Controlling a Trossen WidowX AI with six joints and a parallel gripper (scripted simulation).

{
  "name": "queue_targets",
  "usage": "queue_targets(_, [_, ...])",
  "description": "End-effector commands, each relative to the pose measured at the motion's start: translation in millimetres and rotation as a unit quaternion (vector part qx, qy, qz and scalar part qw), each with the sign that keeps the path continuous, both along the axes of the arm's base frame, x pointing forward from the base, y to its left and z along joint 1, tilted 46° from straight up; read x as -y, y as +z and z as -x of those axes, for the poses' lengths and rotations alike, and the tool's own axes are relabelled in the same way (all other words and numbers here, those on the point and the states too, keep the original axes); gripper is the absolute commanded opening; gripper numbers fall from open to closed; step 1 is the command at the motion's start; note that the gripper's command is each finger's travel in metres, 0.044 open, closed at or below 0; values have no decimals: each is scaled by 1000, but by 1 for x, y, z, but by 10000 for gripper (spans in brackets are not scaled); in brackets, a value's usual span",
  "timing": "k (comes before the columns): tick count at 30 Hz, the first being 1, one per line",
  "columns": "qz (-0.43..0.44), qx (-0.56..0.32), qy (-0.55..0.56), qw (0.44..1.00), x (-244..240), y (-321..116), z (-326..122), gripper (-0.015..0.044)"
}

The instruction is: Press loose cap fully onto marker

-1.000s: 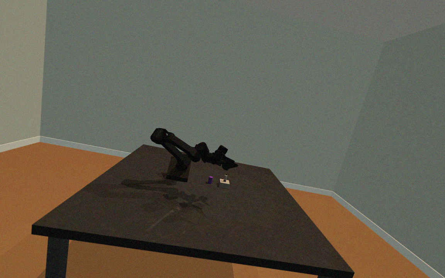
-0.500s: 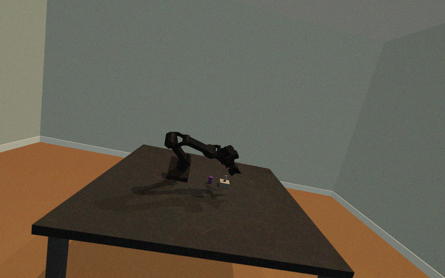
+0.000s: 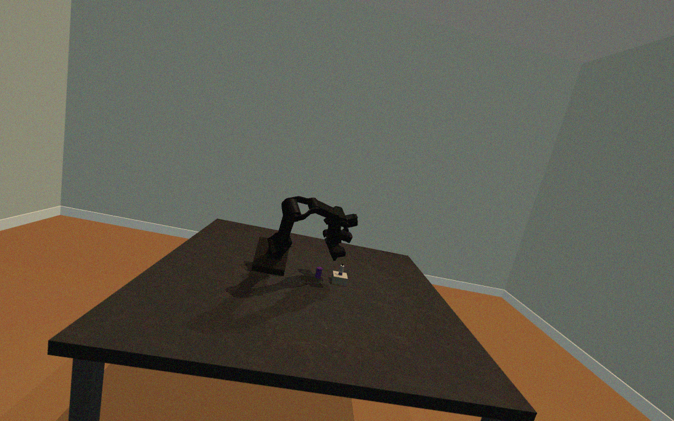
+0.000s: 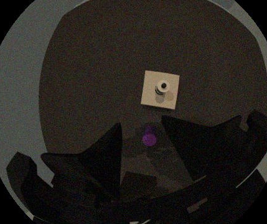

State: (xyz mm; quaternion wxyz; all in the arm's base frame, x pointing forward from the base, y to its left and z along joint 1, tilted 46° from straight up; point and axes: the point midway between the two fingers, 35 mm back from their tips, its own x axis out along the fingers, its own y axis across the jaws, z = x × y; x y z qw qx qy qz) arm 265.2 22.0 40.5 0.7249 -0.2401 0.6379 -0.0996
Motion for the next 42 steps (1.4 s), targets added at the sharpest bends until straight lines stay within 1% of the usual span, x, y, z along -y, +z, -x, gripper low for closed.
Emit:
queue_targets(1, [158,-100,-49,981,-10,5,41,242])
queue_targets(11, [158,-100,-49,981,-10,5,45,242])
queue_targets(16, [158,-100,-49,981,14,-18,47,242])
queue_targets(42, [158,-100,-49,981,45,-47,48,242])
